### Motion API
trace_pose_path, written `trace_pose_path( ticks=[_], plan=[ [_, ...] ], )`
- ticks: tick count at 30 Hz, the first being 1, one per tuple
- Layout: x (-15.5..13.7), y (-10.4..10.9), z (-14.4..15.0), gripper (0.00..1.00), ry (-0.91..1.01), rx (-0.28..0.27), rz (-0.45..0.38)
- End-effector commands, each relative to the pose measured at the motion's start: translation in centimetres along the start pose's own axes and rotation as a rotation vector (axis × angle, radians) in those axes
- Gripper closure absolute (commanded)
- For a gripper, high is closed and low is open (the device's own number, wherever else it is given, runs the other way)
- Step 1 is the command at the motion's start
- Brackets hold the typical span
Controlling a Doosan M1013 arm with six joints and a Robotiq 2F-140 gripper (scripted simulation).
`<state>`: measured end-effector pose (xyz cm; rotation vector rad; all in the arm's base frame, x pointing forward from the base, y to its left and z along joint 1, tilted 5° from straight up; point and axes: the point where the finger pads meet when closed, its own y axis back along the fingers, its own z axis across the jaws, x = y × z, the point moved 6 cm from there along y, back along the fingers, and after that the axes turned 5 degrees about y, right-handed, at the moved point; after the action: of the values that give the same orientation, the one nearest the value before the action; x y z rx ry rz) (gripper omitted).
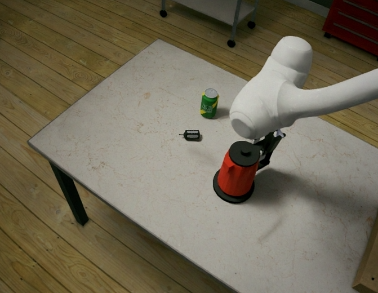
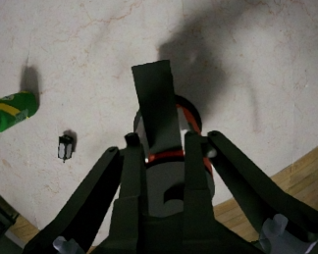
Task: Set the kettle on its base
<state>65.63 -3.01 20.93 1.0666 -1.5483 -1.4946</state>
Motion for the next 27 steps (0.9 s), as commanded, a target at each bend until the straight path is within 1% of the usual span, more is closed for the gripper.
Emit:
trace_pose_path(
  ticks=[1,12,13,27],
  plan=[
    [-0.02,0.07,-0.03,0.90,0.000,0.001,-0.001],
    [-0.02,0.07,-0.03,0.90,0.000,0.001,-0.001],
    [-0.02,0.07,-0.03,0.48,0.000,0.001,-0.001],
    [-0.02,0.07,-0.03,0.48,0.000,0.001,-0.001]
  ],
)
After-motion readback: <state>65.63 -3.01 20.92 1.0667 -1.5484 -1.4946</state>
